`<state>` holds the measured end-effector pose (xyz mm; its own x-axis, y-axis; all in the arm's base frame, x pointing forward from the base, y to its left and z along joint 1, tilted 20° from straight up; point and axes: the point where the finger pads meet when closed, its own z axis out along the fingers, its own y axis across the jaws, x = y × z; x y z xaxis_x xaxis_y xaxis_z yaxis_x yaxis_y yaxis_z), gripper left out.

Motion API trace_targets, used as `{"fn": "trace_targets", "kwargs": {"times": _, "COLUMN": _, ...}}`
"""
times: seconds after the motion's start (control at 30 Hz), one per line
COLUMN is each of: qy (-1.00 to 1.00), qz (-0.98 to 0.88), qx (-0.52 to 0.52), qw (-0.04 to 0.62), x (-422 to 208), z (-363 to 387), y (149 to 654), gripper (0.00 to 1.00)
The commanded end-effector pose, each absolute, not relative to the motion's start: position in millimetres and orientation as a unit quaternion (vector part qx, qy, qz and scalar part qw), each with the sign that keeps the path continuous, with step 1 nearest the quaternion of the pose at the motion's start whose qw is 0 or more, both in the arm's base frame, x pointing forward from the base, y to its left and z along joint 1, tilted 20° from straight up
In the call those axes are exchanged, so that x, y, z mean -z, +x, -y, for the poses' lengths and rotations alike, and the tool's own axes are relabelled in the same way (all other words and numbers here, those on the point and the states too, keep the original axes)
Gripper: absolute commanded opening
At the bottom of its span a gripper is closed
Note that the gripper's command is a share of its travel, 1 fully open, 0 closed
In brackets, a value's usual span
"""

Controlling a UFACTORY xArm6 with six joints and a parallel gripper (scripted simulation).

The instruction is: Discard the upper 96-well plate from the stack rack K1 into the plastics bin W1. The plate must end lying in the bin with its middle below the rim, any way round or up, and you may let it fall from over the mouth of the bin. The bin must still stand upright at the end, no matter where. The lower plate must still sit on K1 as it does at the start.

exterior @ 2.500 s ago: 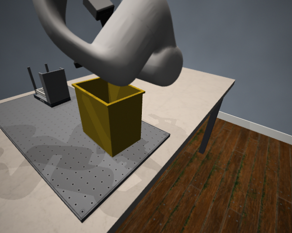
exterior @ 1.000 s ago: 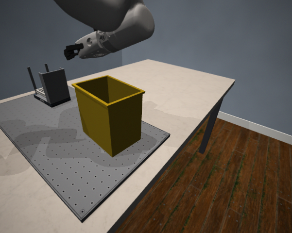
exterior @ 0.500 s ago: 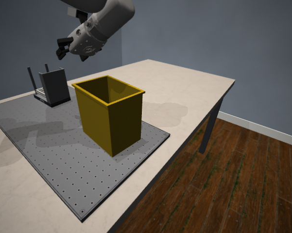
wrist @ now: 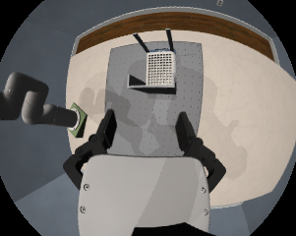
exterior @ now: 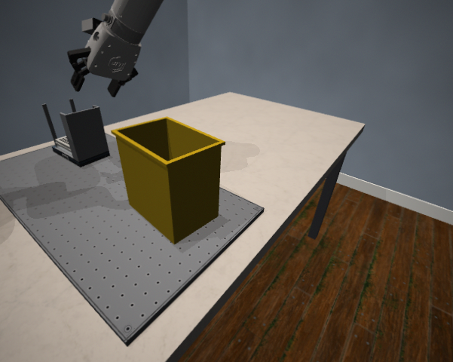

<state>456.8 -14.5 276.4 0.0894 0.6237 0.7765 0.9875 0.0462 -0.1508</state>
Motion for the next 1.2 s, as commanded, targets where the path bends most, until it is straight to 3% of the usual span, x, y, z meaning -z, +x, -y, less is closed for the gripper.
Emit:
{"fn": "trace_targets", "kwargs": {"times": 0.0, "qy": -0.661, "qz": 0.638, "qx": 0.222, "qw": 0.328, "x": -282, "z": -3, "y": 455, "gripper": 1.00}}
{"fn": "trace_targets", "kwargs": {"times": 0.3, "qy": -0.687, "qz": 0.661, "qx": 0.174, "qw": 0.247, "x": -296, "z": -33, "y": 448, "gripper": 1.00}}
{"fn": "trace_targets", "kwargs": {"times": 0.47, "qy": -0.700, "qz": 0.676, "qx": 0.156, "qw": 0.168, "x": -311, "z": -53, "y": 444, "gripper": 1.00}}
{"fn": "trace_targets", "kwargs": {"times": 0.8, "qy": -0.703, "qz": 0.689, "qx": 0.167, "qw": 0.056, "x": -344, "z": -85, "y": 435, "gripper": 1.00}}
{"fn": "trace_targets", "kwargs": {"times": 1.17, "qy": -0.703, "qz": 0.689, "qx": 0.167, "qw": 0.052, "x": -351, "z": -91, "y": 433, "gripper": 1.00}}
